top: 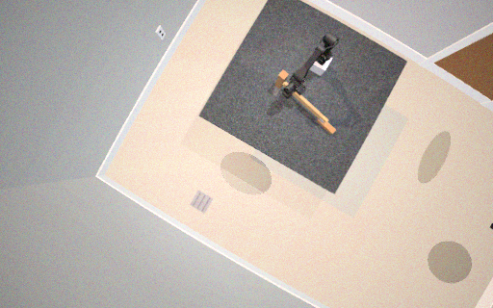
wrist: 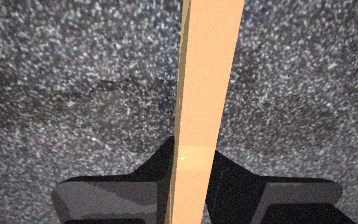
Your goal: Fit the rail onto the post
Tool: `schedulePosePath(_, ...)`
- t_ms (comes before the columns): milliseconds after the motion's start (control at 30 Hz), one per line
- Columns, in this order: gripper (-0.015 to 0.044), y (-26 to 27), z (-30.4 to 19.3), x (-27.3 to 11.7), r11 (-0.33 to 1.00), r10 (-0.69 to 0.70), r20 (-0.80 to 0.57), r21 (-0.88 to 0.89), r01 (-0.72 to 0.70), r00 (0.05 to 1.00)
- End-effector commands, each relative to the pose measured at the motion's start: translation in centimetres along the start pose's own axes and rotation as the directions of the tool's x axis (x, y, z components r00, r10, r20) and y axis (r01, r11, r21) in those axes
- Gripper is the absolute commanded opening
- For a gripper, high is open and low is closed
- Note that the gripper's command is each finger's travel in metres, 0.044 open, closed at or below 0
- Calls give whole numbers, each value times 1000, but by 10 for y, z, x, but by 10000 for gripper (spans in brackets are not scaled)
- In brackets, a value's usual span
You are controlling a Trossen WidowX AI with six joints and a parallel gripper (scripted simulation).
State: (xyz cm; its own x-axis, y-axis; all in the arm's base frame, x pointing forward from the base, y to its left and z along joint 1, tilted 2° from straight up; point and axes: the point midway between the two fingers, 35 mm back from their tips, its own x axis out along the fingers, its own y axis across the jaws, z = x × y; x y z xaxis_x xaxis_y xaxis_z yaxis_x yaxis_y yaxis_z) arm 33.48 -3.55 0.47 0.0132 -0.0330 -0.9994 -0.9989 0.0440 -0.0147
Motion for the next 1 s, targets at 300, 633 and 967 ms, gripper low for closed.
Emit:
schedulePosePath(300, 0, -1, 2, -4, 1000, -7, -6, 2, 7, 1000)
schedulePosePath(633, 0, -1, 3, -2, 1000, -7, -6, 2, 7, 1000)
schedulePosePath(967, 0, -1, 3, -1, 1000, -7, -6, 2, 7, 1000)
